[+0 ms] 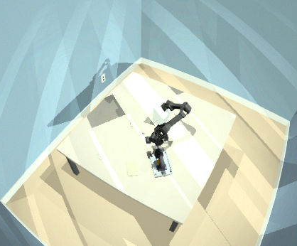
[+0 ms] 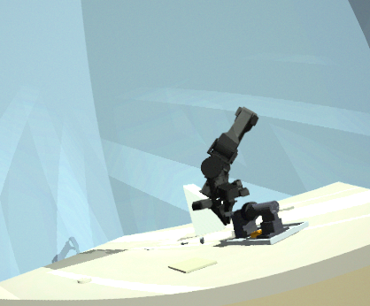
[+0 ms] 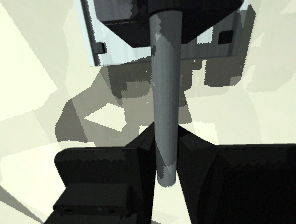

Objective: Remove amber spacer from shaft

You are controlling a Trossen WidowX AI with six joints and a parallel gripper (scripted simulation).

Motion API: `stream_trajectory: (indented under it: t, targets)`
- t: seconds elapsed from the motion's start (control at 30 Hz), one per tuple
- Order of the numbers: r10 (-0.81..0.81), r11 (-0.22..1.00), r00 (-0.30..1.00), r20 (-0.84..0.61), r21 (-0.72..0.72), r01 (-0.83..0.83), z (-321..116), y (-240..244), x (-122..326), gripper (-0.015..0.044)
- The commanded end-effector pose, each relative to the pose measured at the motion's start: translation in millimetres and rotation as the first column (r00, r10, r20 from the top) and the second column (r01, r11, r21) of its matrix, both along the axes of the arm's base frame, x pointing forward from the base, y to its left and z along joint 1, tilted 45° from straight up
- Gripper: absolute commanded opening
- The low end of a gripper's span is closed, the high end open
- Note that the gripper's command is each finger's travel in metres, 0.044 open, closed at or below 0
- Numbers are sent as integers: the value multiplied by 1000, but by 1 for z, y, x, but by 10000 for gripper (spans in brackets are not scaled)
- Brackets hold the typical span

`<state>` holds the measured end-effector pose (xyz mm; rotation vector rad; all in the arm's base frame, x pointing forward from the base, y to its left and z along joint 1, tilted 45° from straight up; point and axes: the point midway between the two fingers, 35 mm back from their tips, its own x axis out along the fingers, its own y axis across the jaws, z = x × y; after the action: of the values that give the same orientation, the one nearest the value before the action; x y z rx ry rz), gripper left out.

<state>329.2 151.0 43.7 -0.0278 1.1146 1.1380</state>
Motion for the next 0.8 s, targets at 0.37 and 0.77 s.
stream_trajectory:
  t: [0.37,0.77]
  targets:
    - [-3,1000,1000,5,2,3,3,1,4,0]
    - [-3,1000,1000,5,2,3,4,3,6,0]
